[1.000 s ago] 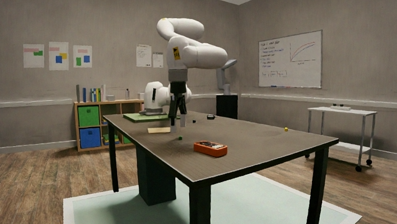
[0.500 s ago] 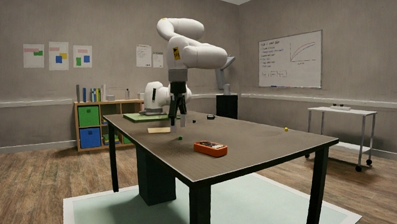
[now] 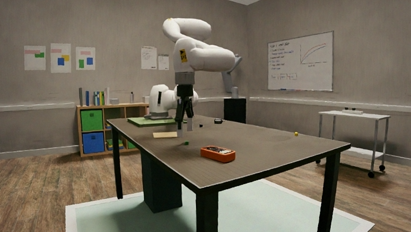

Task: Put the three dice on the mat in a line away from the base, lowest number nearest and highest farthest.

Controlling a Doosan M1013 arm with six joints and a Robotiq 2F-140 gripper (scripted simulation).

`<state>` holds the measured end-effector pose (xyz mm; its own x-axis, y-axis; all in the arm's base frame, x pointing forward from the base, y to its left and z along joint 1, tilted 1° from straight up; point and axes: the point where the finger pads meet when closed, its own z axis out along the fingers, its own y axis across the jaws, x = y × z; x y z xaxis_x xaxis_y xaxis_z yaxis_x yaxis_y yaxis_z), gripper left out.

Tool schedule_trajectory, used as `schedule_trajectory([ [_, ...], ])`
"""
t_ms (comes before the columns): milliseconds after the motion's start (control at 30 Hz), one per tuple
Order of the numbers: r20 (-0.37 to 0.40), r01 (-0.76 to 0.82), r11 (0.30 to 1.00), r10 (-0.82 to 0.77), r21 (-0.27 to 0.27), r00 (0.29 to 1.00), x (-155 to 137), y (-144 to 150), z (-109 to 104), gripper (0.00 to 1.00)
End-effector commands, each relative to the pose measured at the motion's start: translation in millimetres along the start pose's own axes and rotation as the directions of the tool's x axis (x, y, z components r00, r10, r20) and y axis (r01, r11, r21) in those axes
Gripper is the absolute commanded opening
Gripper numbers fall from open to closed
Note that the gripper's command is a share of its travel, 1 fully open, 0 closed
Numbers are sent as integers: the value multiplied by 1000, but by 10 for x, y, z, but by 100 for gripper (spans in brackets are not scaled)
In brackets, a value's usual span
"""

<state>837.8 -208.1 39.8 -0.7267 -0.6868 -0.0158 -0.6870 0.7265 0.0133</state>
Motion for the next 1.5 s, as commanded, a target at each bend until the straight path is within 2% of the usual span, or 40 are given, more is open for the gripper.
schedule_trajectory([
  [0,1,0,1000,0,1,1000,7,86,-13,100],
  [233,1,0,1000,0,1,1000,29,268,-13,100],
  [667,1,0,1000,0,1,1000,123,1050,-12,100],
  [733,1,0,1000,0,1,1000,123,1050,-12,100],
  [1233,1,0,1000,0,1,1000,293,2457,-9,100],
  [1300,1,0,1000,0,1,1000,293,2457,-9,100],
  [1467,1,0,1000,0,1,1000,357,2992,-9,100],
])
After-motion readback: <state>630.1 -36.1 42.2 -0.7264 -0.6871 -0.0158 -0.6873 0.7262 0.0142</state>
